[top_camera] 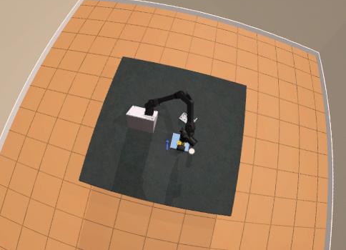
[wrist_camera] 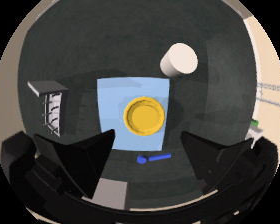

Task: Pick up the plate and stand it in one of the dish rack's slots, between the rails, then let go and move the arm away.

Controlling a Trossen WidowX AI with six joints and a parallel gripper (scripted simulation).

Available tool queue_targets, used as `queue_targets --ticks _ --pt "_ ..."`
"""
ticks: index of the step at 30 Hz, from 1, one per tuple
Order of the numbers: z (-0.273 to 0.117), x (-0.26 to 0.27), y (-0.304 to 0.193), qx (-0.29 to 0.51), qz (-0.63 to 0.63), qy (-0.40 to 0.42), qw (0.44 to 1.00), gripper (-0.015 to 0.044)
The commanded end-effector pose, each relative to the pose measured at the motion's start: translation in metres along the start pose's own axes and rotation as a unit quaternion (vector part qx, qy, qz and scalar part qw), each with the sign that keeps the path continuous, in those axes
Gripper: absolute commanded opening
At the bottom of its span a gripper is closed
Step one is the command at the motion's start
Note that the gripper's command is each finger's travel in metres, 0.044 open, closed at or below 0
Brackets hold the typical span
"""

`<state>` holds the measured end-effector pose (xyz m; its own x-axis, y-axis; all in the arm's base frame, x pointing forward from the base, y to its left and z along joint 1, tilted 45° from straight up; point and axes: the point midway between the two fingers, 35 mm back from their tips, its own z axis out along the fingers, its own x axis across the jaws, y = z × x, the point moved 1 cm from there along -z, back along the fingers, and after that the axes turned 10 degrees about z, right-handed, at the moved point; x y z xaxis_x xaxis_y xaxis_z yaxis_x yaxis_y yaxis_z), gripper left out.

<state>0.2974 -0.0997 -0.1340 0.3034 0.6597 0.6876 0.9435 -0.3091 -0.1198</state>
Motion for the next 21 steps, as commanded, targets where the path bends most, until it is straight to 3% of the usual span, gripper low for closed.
queue_targets --ticks 1,21 --pt "0.007 0.001 0.000 -0.004 0.002 0.002 1.000 0.0400" --pt "0.040 0.002 0.002 -0.004 0.002 0.002 1.000 0.0400"
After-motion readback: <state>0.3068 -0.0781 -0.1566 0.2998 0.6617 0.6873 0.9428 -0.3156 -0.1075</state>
